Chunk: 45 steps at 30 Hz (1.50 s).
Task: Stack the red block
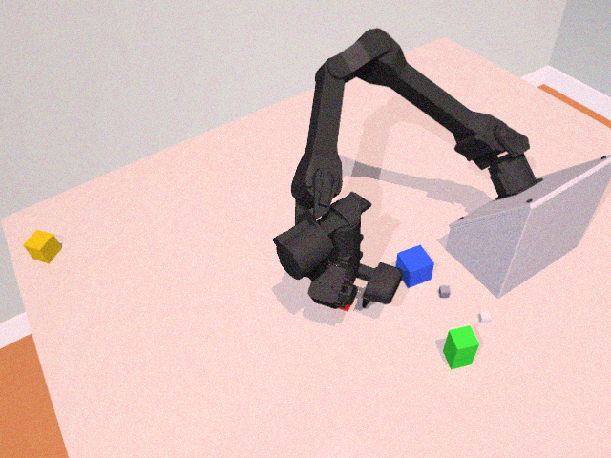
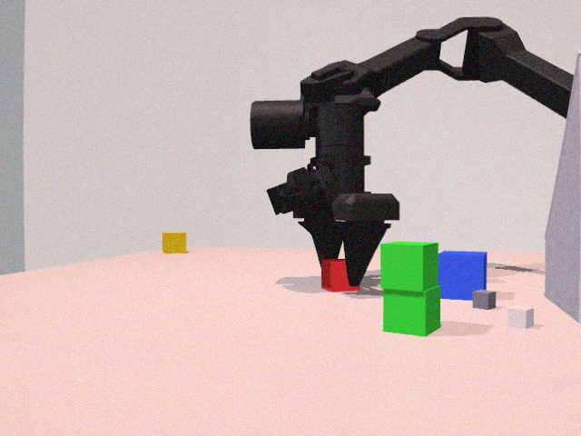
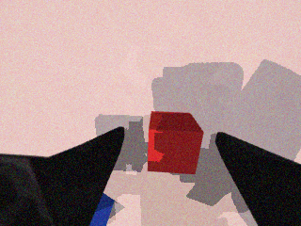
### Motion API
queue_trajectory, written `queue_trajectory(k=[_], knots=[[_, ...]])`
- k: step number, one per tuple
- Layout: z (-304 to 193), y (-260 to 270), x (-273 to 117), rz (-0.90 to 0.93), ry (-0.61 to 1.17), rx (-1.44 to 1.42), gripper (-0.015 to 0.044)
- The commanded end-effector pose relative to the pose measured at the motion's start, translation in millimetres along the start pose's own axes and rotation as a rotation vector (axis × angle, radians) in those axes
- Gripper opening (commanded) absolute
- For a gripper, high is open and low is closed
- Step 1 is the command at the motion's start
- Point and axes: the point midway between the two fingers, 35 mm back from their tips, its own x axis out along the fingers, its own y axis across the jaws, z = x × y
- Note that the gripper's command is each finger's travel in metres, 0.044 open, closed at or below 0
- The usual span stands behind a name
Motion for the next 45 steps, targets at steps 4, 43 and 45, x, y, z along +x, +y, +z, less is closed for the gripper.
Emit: queue_trajectory(k=[4, 43, 45], knots=[[-0.2, -0.2, 0.1, -0.004, 0.002, -0.003, 0.0230], [0.7, 0.9, -116.5, 0.000, 0.000, -0.004, 0.0000], [0.7, 0.9, -116.5, 0.000, 0.000, -0.004, 0.0000]])
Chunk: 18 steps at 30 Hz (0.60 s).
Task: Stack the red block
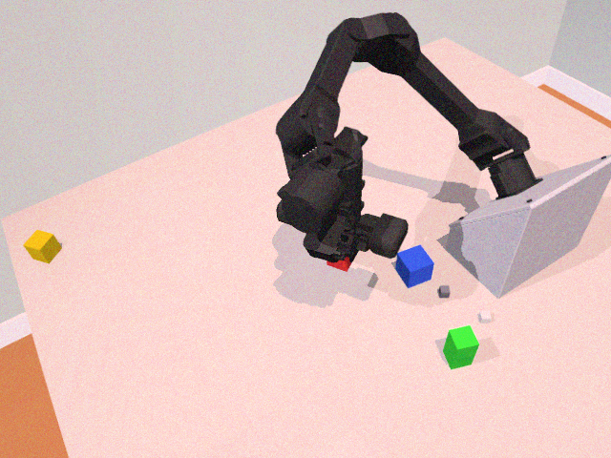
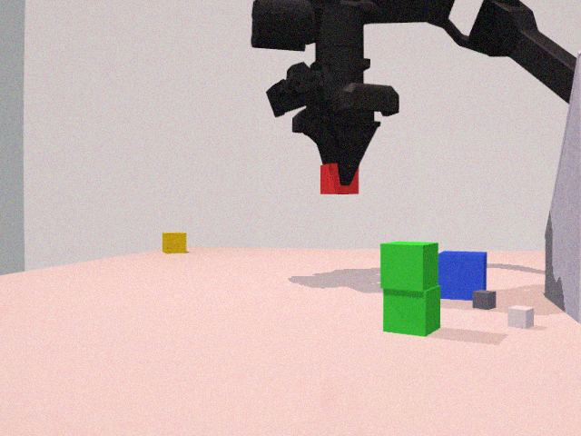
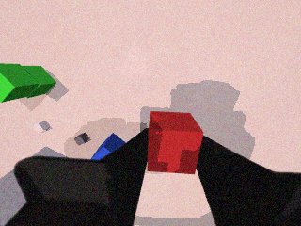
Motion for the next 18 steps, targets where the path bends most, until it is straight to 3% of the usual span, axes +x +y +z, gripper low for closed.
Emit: queue_trajectory(k=[1, 6, 18], knots=[[0.0, 0.0, -0.6, 0.001, 0.001, 0.000, 0.0000], [2.5, 5.8, -5.3, 0.008, 0.003, 0.002, 0.0000], [29.7, 110.7, -12.2, 0.022, -0.017, -0.022, 0.0000]])
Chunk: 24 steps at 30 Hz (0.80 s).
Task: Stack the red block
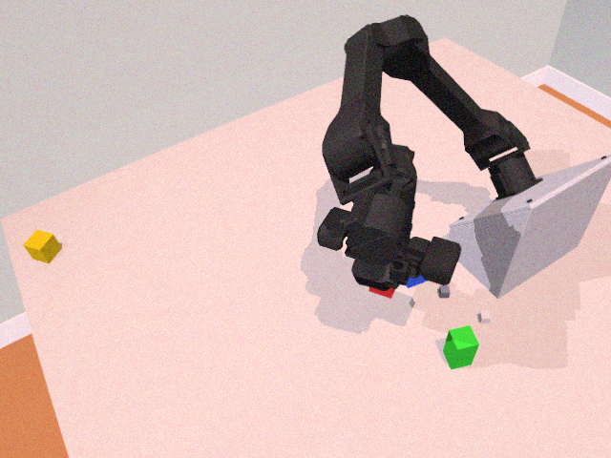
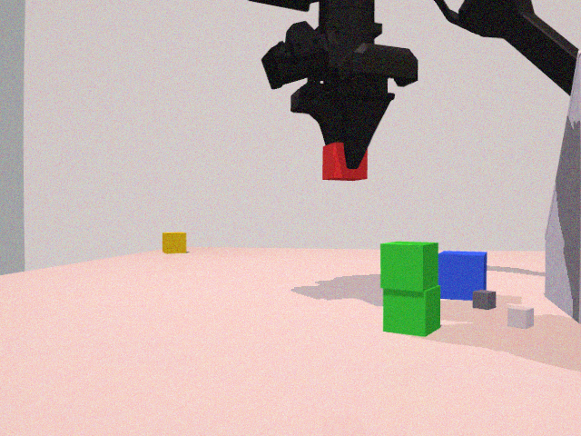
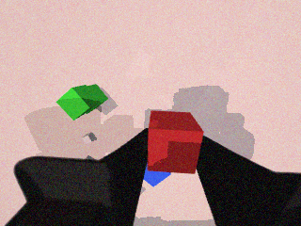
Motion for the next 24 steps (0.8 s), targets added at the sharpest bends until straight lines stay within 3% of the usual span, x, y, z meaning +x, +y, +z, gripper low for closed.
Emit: queue_trajectory(k=[1, 13, 24], knots=[[3.8, 37.3, 2.0, 0.004, 0.004, -0.016, 0.0000], [2.0, 129.8, 8.1, -0.004, 0.021, 0.010, 0.0000], [0.9, 130.5, 25.8, -0.005, 0.021, 0.011, 0.0000]])
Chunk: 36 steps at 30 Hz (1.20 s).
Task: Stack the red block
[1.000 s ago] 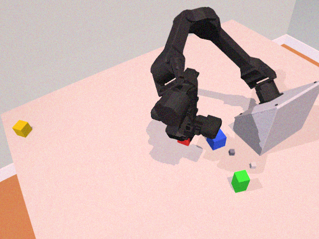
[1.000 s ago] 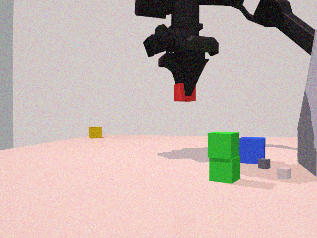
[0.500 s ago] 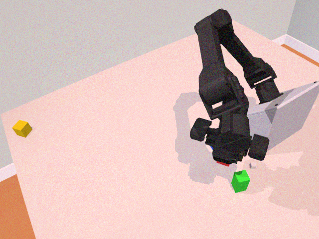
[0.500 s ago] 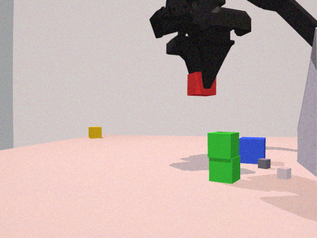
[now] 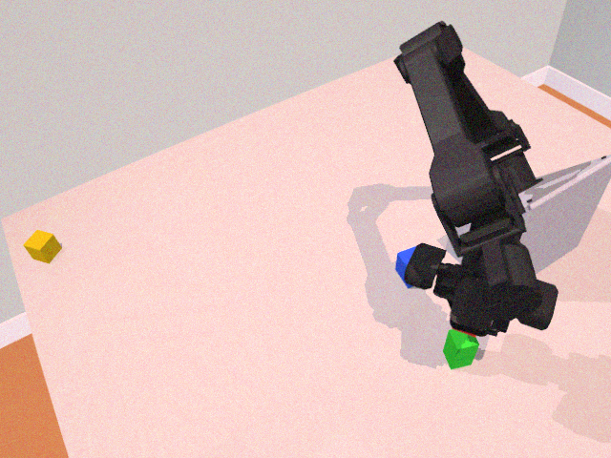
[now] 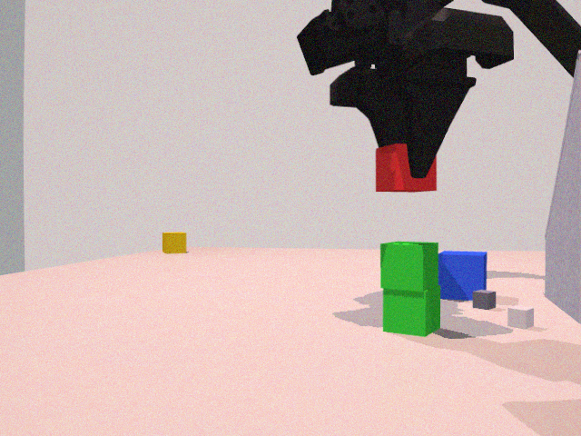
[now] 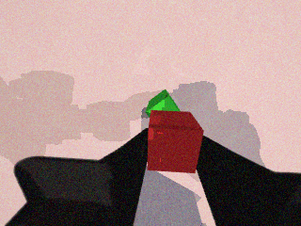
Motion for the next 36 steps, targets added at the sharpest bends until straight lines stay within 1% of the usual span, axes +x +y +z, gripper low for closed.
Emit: queue_trajectory(k=[1, 5, 11, 36], knots=[[-2.3, 1.6, 9.6, -0.007, 0.008, -0.008, 0.0000], [-2.1, 1.5, 17.4, -0.007, 0.008, -0.008, 0.0000], [-2.6, 1.1, 39.8, -0.008, 0.008, -0.008, 0.0000], [-2.7, 1.1, 41.3, -0.008, 0.008, -0.008, 0.0000]])
